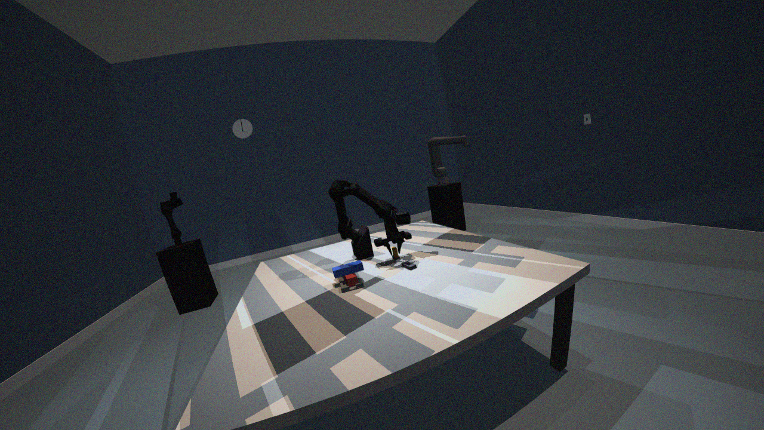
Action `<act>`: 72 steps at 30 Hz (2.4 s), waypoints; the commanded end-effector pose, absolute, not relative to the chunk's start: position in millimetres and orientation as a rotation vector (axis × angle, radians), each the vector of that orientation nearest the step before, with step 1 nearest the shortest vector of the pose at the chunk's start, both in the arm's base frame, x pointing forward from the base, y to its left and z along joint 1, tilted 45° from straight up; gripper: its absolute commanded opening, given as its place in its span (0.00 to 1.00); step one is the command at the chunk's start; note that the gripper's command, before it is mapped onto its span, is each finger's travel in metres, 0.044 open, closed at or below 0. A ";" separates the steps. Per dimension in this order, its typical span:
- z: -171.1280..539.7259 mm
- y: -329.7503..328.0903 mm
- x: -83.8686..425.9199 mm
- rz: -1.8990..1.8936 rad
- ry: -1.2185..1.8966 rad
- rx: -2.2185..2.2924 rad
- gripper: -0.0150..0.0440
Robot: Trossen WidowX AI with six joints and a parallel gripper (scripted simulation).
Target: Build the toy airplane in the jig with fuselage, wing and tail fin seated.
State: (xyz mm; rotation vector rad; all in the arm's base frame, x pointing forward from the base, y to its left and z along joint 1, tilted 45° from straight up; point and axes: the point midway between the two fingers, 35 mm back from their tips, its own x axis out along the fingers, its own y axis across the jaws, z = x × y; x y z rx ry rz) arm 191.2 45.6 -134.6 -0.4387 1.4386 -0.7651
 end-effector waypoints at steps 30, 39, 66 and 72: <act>-116.5 83.3 206.7 -0.714 1.405 -0.403 0.25; -97.6 100.4 206.4 -0.723 1.418 -0.412 0.25; -39.3 137.6 197.8 -0.755 1.444 -0.442 0.25; -27.5 125.5 207.7 -0.734 1.455 -0.440 0.25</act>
